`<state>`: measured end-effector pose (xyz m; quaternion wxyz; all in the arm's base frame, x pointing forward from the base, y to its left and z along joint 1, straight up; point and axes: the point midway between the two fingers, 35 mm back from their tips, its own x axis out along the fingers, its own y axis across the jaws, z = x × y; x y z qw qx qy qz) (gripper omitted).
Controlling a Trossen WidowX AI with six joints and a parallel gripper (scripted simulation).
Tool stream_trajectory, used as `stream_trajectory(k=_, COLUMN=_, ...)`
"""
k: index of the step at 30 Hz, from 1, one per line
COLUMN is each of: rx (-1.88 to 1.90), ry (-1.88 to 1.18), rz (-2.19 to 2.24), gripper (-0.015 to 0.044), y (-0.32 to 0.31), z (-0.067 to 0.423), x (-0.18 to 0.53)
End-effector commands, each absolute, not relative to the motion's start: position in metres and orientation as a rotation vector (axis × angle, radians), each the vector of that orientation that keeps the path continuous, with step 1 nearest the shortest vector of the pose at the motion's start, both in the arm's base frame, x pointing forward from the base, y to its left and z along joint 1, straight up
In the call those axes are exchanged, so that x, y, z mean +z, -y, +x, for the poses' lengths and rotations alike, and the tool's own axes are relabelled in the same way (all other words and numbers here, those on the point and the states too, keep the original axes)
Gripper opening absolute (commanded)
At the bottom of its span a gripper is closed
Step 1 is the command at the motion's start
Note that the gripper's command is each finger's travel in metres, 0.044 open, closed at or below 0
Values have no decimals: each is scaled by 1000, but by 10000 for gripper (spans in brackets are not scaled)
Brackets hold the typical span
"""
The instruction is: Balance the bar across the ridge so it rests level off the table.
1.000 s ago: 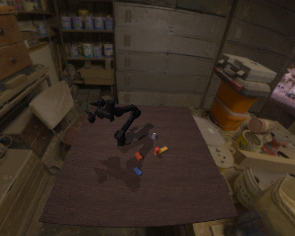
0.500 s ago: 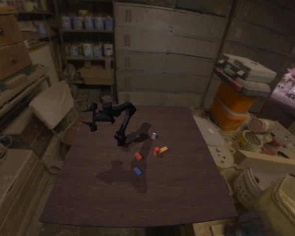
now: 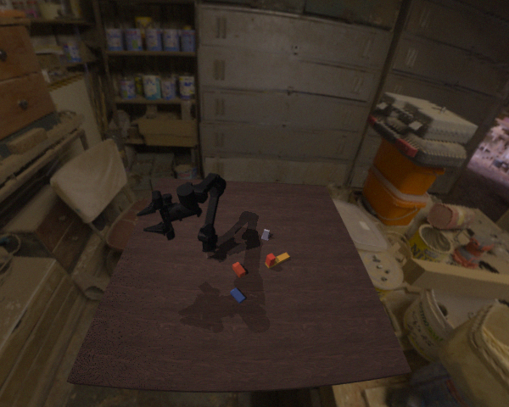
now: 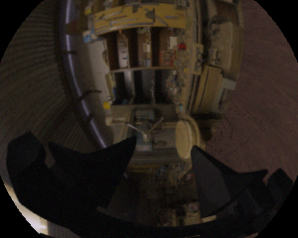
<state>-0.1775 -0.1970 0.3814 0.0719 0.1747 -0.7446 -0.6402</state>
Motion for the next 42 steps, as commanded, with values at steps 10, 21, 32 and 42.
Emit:
stream_trajectory(k=10, rx=-2169, ry=1557, rz=801, gripper=315, y=264, z=-129, x=364)
stream_trajectory(k=21, rx=-2185, ry=974, rz=911, gripper=315, y=307, z=-72, x=348)
stream_trajectory(k=32, rx=-2071, ry=454, rz=915, gripper=315, y=332, z=-5, x=331)
stream_trajectory(k=42, rx=-1899, ry=11, rz=849, gripper=315, y=341, z=59, x=311)
